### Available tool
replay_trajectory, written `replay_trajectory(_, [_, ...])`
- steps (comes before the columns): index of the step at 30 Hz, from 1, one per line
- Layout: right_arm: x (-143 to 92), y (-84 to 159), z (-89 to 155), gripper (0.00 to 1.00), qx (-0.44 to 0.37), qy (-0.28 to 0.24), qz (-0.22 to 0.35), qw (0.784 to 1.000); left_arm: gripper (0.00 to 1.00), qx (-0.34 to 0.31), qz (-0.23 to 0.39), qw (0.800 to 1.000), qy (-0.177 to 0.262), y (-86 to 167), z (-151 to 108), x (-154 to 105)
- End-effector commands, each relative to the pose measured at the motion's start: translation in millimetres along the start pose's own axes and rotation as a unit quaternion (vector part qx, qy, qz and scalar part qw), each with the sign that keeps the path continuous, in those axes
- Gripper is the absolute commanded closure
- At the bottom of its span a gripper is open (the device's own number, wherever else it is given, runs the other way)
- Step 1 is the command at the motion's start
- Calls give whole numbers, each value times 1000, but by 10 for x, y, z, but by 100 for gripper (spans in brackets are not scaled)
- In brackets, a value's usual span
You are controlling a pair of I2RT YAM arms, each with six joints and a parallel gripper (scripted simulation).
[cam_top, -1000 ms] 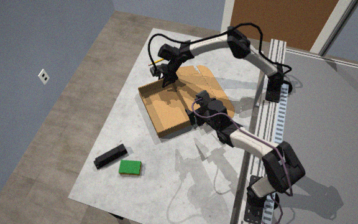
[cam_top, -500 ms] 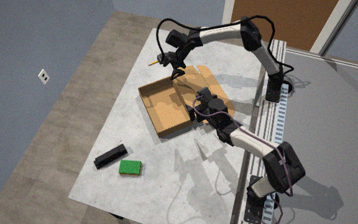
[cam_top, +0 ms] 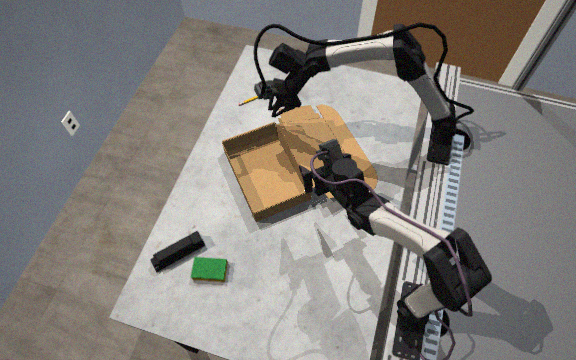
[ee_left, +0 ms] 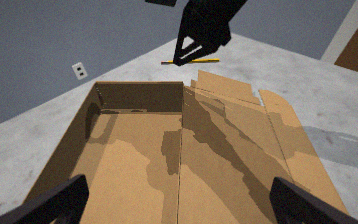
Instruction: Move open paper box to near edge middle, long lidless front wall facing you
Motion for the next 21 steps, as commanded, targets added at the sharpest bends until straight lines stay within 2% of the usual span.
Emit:
replay_trajectory(1, [191, -37, 302, 71, 15, 7, 9, 1000, 0, 44, 8, 999, 20, -61, 163, -108])
replay_trajectory(3, [273, -88, 507, 71, 20, 11, 9, 1000, 0, 61, 30, 997, 34, 77, 253, -150])
replay_trajectory(5, [384, -135, 826, 71, 24, 14, 10, 1000, 0, 81, 58, 993, 57, 268, 379, -237])
replay_trajectory(9, [512, -200, 1420, 71, 21, 11, 6, 1000, 0, 96, 99, 985, 103, 643, 615, -456])
replay_trajectory(11, [570, -189, 1737, 71, 17, 8, 6, 1000, 0, 95, 108, 982, 122, 799, 772, -648])
replay_trajectory(13, [570, -189, 1737, 71, 17, 8, 6, 1000, 0, 95, 108, 982, 122, 799, 772, -648])
replay_trajectory(14, [566, -200, 1886, 71, 15, 6, 3, 1000, 0, 87, 114, 981, 133, 922, 815, -755])
replay_trajectory(17, [611, -154, 2256, 71, 8, 0, 3, 1000, 0, 72, 105, 981, 143, 1058, 1006, -1048])
replay_trajectory(21, [640, -87, 2590, 71, 0, -7, 4, 1000, 0, 52, 82, 986, 139, 1150, 1192, -1391])
Point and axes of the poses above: on each arm, the point where the finger pads meet when closed, its own x axis out along the fingers, its own z axis across the jaws, y = z × x, the point moved 2 cm from there along -x, back along the fingers, and after that the axes turned 8 degrees about x, right-handed, at the moved point
